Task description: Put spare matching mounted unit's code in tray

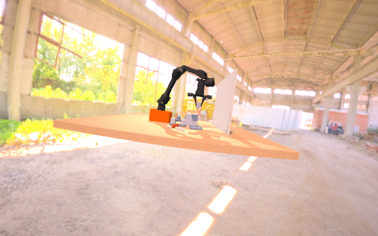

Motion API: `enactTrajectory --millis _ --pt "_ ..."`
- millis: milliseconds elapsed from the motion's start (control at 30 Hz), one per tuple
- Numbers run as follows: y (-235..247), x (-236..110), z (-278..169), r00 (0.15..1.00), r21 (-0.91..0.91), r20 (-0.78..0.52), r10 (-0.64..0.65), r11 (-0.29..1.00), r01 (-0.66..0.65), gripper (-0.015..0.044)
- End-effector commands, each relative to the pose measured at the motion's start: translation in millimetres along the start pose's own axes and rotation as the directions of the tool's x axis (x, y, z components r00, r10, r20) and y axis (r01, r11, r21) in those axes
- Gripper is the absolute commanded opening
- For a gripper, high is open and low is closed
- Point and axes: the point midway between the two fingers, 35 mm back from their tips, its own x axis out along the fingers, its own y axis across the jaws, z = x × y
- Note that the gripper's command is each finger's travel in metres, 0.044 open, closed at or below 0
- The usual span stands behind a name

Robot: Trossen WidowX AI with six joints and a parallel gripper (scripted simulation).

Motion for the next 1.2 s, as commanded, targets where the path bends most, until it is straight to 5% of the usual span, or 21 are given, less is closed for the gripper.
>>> enactTrajectory --millis 0,1167 --pt "-1 4 0 1.000 -0.006 0.003 -0.002 1.000 0.002 0.0000" --pt "-6 43 -3 1.000 -0.006 0.003 -0.002 1.000 0.002 0.0000"
